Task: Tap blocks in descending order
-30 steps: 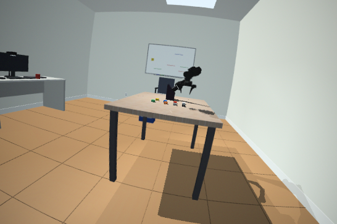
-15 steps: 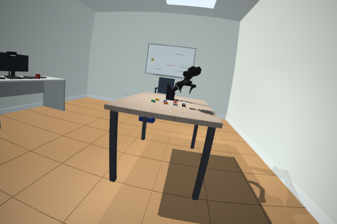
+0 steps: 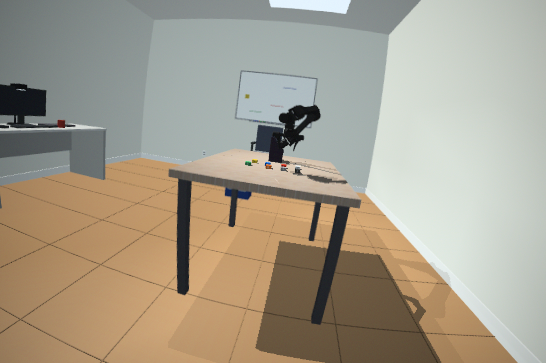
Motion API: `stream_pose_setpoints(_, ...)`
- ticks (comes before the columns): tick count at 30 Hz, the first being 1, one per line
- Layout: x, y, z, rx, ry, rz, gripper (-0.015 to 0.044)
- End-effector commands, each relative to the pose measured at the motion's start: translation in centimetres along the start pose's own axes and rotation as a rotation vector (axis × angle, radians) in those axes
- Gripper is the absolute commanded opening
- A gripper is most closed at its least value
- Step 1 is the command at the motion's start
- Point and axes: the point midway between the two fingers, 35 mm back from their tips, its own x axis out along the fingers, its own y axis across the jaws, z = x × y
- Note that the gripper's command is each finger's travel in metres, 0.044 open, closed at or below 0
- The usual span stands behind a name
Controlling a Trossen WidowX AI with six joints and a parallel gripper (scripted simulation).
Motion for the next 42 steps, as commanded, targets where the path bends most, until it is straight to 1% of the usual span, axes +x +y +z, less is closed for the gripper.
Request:
stream_pose_setpoints(1, -0.1, -0.1, 0.0, -0.005, -0.003, -0.001, 0.04)
stream_pose_setpoints(14, -0.1, -0.3, 0.1, -0.005, -0.003, -0.001, 0.04)
stream_pose_setpoints(16, -0.1, -2.5, 0.4, -0.004, -0.003, -0.004, 0.04)
stream_pose_setpoints(19, -0.1, -7.4, 0.6, -0.005, -0.004, -0.006, 0.04)
stream_pose_setpoints(21, -0.1, -8.5, 0.6, -0.005, -0.004, -0.005, 0.04)
stream_pose_setpoints(42, -0.1, -8.5, 0.6, -0.005, -0.004, -0.005, 0.04)
